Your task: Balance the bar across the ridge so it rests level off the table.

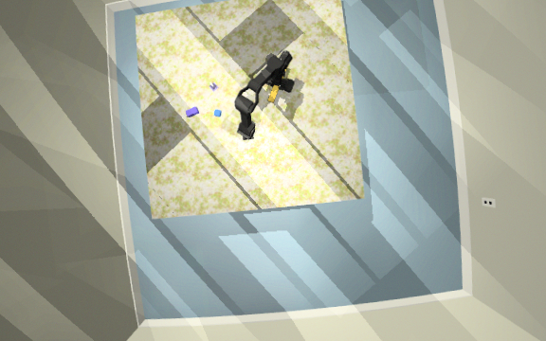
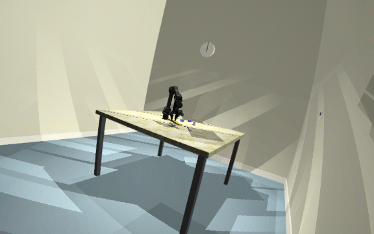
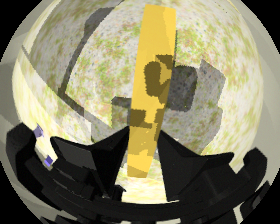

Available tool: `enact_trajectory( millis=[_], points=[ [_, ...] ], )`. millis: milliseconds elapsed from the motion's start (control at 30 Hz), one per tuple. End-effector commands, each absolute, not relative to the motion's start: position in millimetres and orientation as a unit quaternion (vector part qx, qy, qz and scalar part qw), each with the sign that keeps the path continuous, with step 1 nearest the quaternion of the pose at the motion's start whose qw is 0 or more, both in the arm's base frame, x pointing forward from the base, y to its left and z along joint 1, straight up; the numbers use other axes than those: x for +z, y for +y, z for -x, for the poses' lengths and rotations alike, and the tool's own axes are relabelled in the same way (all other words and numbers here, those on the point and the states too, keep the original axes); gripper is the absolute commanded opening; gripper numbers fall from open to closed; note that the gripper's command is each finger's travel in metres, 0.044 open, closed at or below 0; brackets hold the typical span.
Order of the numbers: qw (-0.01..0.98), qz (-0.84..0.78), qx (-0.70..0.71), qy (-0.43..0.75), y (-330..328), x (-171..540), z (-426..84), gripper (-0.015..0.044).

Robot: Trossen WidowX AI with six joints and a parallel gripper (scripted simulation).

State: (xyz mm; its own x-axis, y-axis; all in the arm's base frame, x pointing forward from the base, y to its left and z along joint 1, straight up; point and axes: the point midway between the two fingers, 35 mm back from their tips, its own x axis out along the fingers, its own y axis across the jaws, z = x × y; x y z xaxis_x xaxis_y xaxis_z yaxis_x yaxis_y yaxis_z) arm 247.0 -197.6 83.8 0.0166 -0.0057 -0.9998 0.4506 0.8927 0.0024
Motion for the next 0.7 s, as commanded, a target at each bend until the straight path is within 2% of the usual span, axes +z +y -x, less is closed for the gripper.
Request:
enact_trajectory(
  millis=[0, 667],
  points=[
    [0.698, -0.161, -0.168, 0.678, -199, 96, -248, 0.0000],
    [0.697, -0.161, -0.170, 0.678, -196, 143, -244, 0.0000]
  ],
)
